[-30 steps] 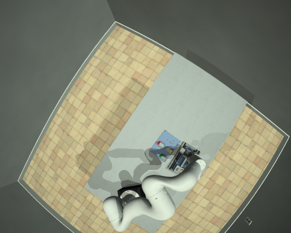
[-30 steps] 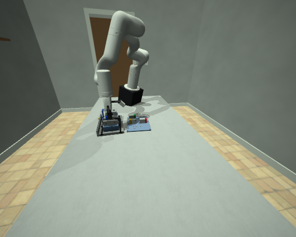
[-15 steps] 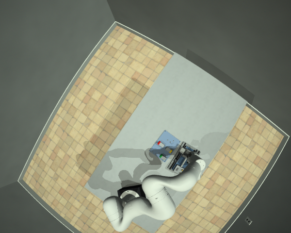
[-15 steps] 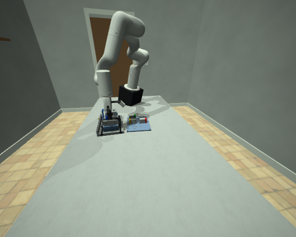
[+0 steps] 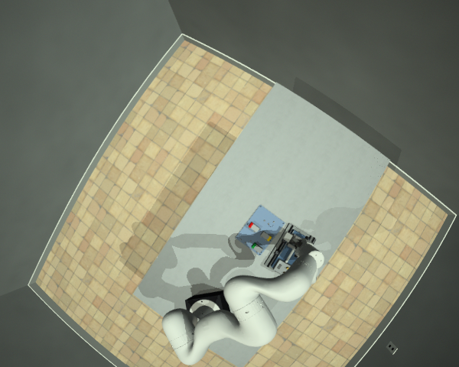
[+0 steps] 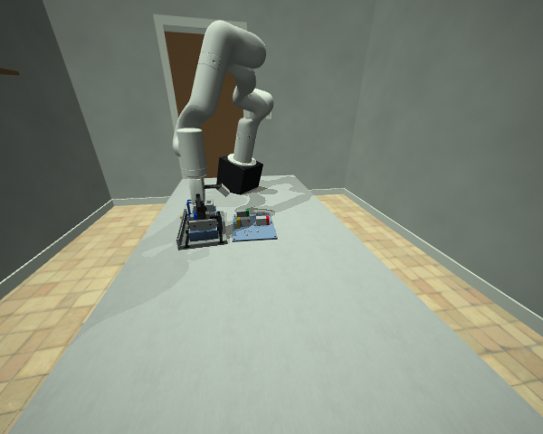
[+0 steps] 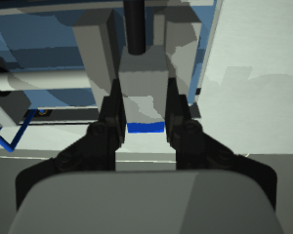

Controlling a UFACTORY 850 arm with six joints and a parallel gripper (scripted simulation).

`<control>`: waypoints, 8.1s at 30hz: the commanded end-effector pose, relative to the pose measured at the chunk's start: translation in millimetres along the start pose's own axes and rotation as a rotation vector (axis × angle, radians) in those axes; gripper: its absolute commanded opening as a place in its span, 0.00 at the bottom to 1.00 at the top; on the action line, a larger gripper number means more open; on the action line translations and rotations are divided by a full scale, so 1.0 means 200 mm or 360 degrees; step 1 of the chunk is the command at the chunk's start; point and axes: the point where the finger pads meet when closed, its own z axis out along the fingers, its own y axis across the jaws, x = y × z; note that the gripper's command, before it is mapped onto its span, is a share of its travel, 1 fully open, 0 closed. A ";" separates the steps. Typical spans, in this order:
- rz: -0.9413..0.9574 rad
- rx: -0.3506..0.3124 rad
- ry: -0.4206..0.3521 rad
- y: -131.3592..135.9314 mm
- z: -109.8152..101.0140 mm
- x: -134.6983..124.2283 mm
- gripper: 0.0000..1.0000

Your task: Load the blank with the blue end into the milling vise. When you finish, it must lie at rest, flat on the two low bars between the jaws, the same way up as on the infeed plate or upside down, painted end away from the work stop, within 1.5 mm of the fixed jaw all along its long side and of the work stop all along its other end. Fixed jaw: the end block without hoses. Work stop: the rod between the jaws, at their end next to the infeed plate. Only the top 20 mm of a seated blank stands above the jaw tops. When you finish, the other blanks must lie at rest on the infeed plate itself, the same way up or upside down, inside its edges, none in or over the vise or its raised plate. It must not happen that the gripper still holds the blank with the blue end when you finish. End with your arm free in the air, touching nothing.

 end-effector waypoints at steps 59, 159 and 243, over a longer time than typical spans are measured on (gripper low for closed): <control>0.0000 -0.0003 -0.0001 0.00 0.00 0.00 1.00; 0.0000 -0.0002 -0.0001 0.00 -0.08 0.00 1.00; 0.0000 -0.0002 -0.0001 0.00 -0.55 0.00 1.00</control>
